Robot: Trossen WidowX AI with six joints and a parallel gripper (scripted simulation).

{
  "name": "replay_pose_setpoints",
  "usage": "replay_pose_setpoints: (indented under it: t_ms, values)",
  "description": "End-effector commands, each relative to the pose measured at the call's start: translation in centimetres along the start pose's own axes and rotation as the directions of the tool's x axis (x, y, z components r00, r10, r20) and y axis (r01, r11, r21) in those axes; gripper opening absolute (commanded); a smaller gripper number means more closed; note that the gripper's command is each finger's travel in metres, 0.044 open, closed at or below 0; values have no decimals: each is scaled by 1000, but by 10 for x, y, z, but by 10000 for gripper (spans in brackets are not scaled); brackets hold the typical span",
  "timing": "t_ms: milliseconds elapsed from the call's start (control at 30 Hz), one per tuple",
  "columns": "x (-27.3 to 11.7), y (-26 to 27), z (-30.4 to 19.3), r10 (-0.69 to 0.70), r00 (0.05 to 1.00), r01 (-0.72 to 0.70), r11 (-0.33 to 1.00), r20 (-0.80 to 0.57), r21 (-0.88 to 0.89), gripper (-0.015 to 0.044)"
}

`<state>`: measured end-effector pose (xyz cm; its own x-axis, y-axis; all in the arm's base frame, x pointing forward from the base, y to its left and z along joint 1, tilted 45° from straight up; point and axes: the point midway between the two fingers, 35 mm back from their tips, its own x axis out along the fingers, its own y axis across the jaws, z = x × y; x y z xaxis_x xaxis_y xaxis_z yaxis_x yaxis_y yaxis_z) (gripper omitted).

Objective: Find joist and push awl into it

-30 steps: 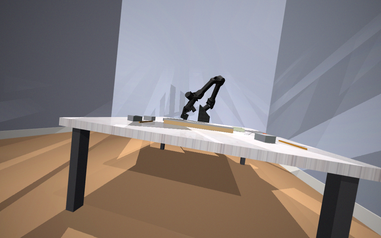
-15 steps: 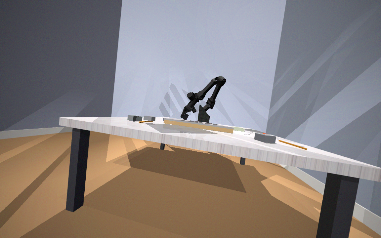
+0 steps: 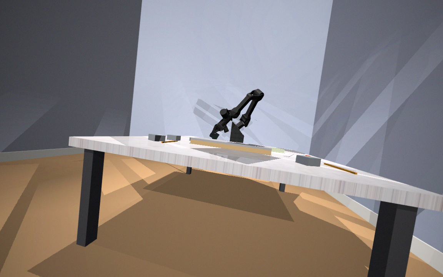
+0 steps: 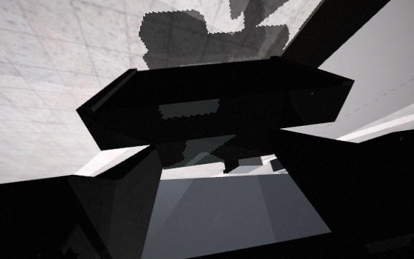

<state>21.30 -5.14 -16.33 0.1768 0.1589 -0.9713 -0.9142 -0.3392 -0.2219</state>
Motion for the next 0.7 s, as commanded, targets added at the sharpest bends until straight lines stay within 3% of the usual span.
replay_pose_setpoints:
  t_ms: [0,667]
  values:
    - [-1,-1,-1,-2,999,2,1000,-42,6,0]
    - [-1,0,2,2,988,-1,1000,-151,8,0]
